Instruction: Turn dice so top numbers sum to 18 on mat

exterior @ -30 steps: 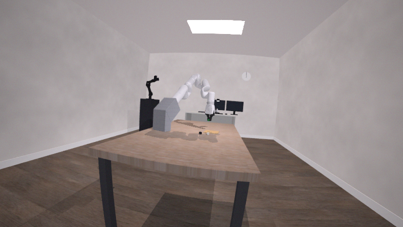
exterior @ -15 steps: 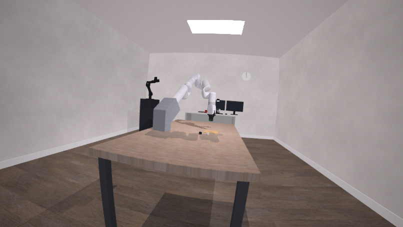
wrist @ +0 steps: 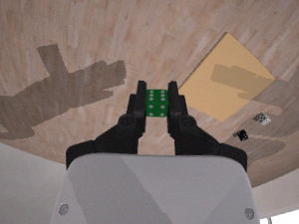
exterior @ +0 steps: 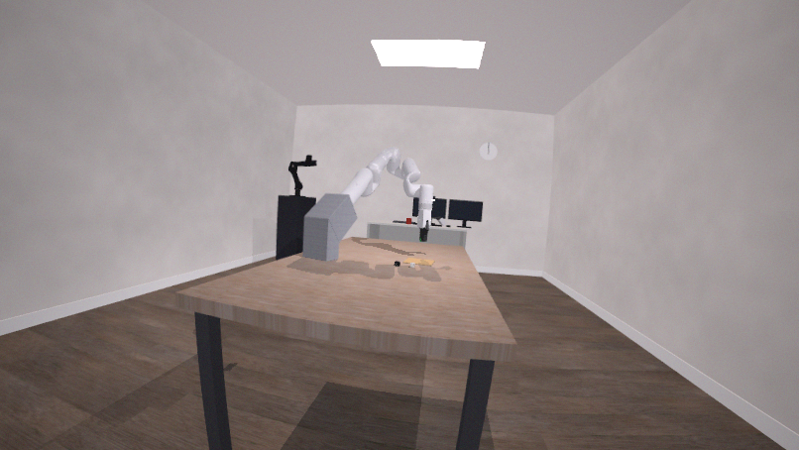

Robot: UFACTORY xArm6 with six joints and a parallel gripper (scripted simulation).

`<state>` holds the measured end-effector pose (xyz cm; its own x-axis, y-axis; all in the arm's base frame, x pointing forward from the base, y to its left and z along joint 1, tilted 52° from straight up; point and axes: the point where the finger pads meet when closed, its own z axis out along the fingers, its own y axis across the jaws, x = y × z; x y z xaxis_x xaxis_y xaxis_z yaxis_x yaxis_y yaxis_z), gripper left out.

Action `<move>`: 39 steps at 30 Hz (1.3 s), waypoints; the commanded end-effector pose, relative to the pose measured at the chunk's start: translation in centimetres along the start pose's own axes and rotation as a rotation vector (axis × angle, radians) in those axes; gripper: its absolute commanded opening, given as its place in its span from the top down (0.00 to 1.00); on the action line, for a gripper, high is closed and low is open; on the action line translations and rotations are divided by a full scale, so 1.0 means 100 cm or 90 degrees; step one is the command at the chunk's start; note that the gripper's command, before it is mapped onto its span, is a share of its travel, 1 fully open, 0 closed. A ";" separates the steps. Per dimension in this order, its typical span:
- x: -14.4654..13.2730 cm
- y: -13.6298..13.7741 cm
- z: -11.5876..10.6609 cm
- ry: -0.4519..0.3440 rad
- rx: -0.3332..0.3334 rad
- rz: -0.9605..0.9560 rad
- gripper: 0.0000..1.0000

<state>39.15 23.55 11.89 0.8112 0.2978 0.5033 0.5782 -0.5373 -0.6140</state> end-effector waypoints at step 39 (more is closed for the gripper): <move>-0.005 -0.002 0.001 0.492 -0.014 0.033 0.85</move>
<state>38.89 23.24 11.76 0.6195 -0.2633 0.7395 0.5232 -0.5638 -0.6391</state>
